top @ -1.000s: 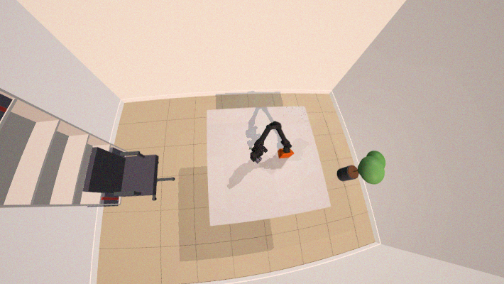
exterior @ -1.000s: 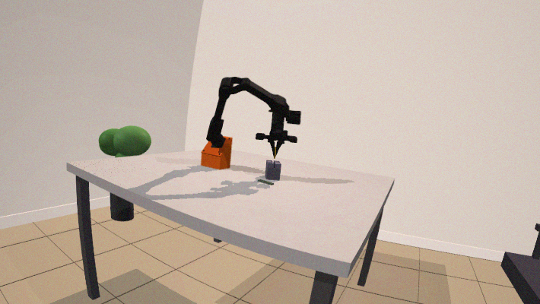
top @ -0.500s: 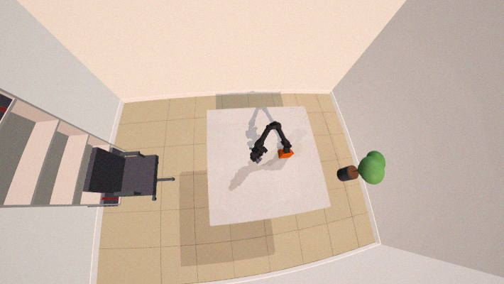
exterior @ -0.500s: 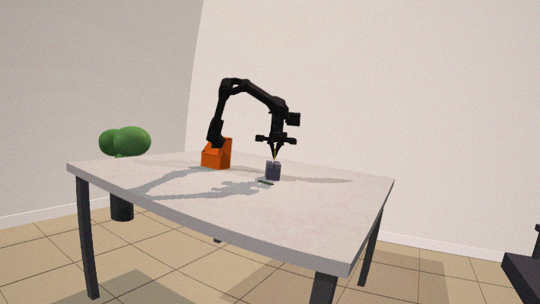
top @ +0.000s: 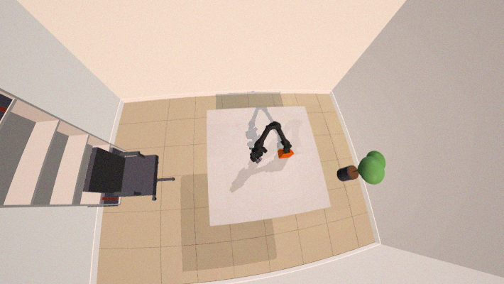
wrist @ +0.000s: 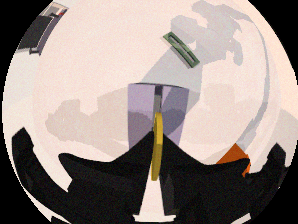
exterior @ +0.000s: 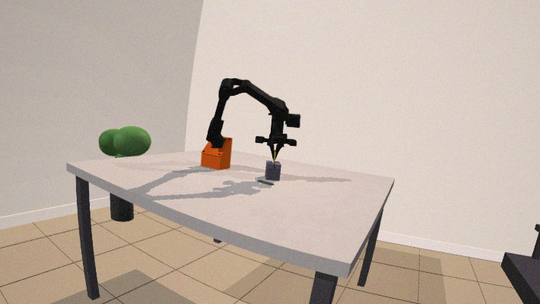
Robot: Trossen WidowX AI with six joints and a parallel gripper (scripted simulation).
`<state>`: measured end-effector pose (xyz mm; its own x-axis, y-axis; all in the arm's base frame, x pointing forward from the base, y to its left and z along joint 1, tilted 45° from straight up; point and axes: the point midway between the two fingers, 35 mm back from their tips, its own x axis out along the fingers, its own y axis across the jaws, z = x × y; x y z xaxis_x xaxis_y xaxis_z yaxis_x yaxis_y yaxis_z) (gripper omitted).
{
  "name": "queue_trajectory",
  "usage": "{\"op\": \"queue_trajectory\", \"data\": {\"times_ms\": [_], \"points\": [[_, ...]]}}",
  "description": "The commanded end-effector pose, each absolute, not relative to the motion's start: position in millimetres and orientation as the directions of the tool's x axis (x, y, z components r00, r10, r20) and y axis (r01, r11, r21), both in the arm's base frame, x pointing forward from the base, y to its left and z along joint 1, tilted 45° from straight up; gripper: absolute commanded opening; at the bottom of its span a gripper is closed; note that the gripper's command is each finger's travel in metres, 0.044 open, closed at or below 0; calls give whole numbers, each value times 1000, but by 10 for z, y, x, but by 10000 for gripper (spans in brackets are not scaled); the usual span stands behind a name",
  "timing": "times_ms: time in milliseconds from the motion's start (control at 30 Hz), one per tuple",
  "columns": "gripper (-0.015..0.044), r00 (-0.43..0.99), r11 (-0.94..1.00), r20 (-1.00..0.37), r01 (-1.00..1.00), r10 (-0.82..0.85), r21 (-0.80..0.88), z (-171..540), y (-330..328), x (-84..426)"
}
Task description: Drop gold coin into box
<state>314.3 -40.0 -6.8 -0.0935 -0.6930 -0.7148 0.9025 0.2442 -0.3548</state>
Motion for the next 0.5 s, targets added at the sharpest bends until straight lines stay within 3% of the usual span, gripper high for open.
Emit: {"op": "queue_trajectory", "data": {"times_ms": [0, 133, 433, 467], "points": [[53, -93, 244, -715, 903, -693, -354, -67, -398, 3144], [157, -93, 244, -715, 903, -693, -354, -67, -398, 3144], [161, -93, 244, -715, 903, -693, -354, -67, -398, 3144], [187, -93, 244, -715, 903, -693, -354, -60, -391, 3145]]}}
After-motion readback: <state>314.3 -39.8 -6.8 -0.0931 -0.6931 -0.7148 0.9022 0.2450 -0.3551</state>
